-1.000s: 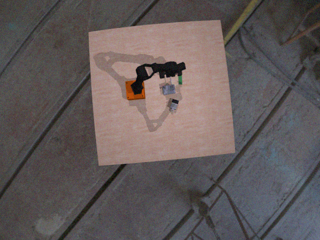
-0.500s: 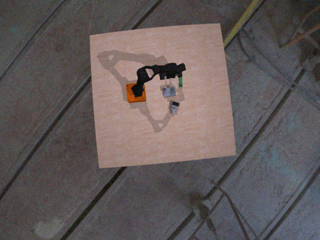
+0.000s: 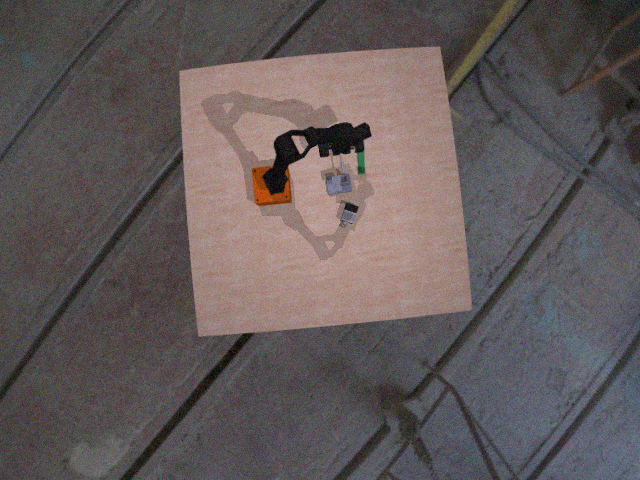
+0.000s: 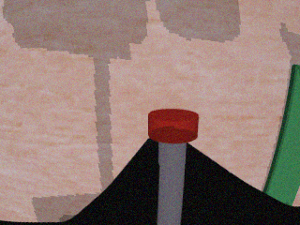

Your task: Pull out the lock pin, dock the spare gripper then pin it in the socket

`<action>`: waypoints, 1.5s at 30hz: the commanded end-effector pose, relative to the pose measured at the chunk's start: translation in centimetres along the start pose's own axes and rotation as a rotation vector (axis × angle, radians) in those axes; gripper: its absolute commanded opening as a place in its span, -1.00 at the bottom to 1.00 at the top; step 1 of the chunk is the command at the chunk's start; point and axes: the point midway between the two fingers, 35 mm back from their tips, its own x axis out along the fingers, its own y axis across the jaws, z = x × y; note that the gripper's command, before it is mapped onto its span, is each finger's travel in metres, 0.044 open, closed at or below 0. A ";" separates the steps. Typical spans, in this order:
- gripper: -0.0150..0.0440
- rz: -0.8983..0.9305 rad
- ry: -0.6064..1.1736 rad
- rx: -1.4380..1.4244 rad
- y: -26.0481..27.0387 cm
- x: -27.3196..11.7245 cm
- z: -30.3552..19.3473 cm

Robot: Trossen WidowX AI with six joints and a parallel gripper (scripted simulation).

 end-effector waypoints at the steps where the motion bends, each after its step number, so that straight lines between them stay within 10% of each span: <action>1: -0.49 -0.002 -0.002 0.001 -0.2 -0.1 0.5; 45: -0.49 0.022 0.005 0.008 -0.2 -0.3 3.4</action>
